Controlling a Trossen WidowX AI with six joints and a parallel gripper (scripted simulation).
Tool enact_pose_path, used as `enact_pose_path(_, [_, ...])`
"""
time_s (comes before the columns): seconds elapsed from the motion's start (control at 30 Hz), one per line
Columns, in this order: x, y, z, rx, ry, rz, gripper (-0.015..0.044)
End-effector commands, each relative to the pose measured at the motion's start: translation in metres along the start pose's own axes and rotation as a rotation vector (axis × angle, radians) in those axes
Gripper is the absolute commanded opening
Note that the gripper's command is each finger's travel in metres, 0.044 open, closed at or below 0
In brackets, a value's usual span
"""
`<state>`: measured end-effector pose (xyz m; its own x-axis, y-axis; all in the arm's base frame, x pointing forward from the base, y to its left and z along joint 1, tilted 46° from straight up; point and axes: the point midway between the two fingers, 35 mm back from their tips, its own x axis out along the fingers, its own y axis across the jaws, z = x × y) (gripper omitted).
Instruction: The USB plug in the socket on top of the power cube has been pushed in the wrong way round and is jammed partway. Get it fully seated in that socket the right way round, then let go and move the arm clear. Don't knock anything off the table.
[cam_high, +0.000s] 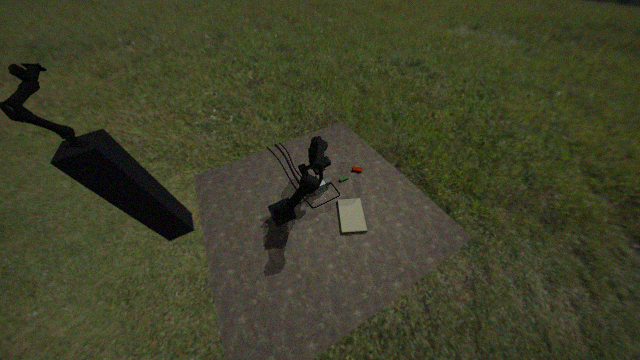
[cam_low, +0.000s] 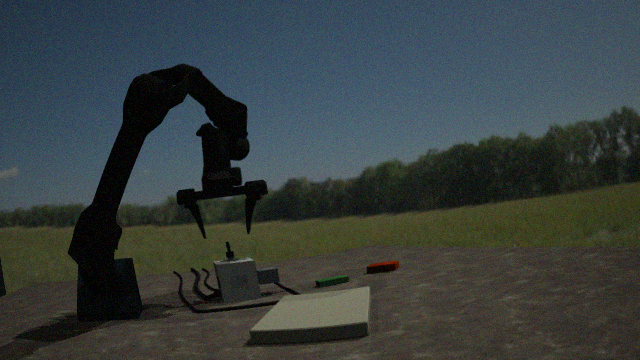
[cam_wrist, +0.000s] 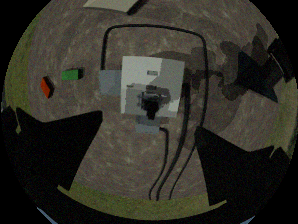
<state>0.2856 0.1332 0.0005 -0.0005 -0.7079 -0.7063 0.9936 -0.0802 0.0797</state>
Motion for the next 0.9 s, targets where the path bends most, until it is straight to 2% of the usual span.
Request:
enact_pose_path(0.0, [0.005, -0.001, 0.001, -0.007, -0.006, 0.0, 0.044])
enact_pose_path(0.57, [0.018, -0.001, 0.001, -0.006, -0.006, 0.0, 0.044])
enact_pose_path(0.87, [0.016, 0.0, 0.0, 0.0, -0.001, 0.0, 0.0204])
